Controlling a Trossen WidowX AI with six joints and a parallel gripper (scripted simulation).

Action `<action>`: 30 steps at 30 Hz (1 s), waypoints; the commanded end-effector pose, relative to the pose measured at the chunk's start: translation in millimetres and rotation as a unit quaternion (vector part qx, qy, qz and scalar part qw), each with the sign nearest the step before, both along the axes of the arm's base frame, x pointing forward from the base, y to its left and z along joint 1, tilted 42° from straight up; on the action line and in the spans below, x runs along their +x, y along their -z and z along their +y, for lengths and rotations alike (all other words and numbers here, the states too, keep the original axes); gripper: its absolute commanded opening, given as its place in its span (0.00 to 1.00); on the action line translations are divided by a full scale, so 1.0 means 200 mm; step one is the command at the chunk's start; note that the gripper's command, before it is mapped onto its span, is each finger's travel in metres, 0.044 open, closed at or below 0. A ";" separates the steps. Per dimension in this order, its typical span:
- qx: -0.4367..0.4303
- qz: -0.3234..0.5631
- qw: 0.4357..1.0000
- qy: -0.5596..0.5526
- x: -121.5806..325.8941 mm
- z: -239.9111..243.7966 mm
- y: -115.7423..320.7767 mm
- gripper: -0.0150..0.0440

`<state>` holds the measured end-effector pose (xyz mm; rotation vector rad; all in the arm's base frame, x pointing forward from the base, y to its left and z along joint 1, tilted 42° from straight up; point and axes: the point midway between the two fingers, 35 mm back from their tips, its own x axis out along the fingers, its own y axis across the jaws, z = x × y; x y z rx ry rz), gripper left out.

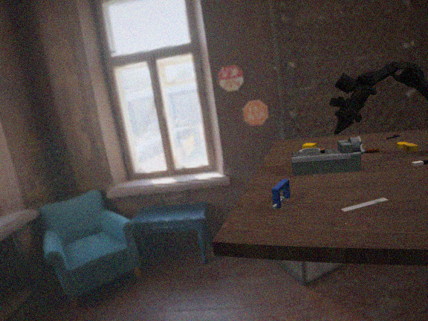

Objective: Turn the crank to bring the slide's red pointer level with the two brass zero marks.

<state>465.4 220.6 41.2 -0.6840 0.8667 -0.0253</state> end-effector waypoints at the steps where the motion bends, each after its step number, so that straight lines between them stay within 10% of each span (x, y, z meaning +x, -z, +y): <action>1: 0.000 0.000 1.000 0.000 0.00 0.00 0.00 0.39; 15: 0.000 0.000 1.000 0.000 0.00 0.03 -0.03 1.00; 30: 0.001 0.001 1.000 0.000 -0.03 0.16 -0.19 1.00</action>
